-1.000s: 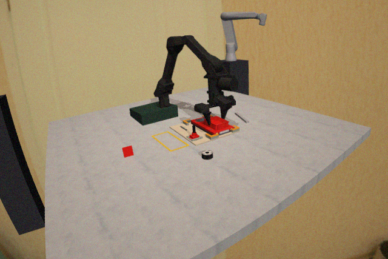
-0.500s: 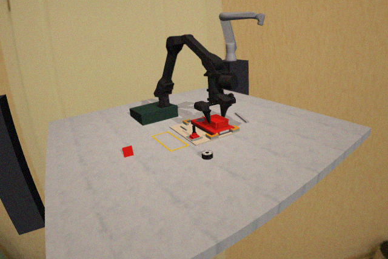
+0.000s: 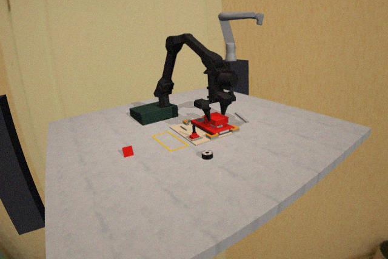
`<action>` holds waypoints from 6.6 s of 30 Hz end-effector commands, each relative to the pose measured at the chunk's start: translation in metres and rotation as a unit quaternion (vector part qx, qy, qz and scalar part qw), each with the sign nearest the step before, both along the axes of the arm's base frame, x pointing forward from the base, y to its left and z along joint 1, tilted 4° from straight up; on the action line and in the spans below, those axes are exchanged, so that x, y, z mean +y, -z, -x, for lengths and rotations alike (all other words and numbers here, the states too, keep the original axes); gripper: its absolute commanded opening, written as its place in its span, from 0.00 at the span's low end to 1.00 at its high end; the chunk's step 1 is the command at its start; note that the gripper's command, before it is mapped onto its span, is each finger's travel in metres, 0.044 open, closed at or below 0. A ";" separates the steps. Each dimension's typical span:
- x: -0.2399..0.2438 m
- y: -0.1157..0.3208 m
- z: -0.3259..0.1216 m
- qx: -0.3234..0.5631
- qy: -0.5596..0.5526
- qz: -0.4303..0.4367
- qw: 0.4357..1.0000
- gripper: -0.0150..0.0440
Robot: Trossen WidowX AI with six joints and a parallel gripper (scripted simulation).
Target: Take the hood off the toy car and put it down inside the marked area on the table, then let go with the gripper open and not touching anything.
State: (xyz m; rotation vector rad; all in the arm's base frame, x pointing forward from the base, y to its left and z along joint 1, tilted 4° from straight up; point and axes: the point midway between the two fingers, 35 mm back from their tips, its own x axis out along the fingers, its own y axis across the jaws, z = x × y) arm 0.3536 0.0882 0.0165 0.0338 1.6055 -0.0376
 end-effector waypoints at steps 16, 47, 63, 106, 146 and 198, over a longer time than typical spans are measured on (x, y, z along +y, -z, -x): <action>0.000 -0.036 -0.002 -0.001 0.000 0.000 1.000 0.25; -0.096 -0.050 0.002 0.002 -0.001 0.011 1.000 0.25; -0.155 -0.054 0.016 0.001 0.000 0.011 1.000 0.25; -0.220 -0.045 0.043 0.001 0.000 0.010 1.000 0.25; -0.221 -0.020 0.043 0.001 0.000 0.010 1.000 0.25; -0.221 0.013 0.046 0.001 0.000 0.010 1.000 0.25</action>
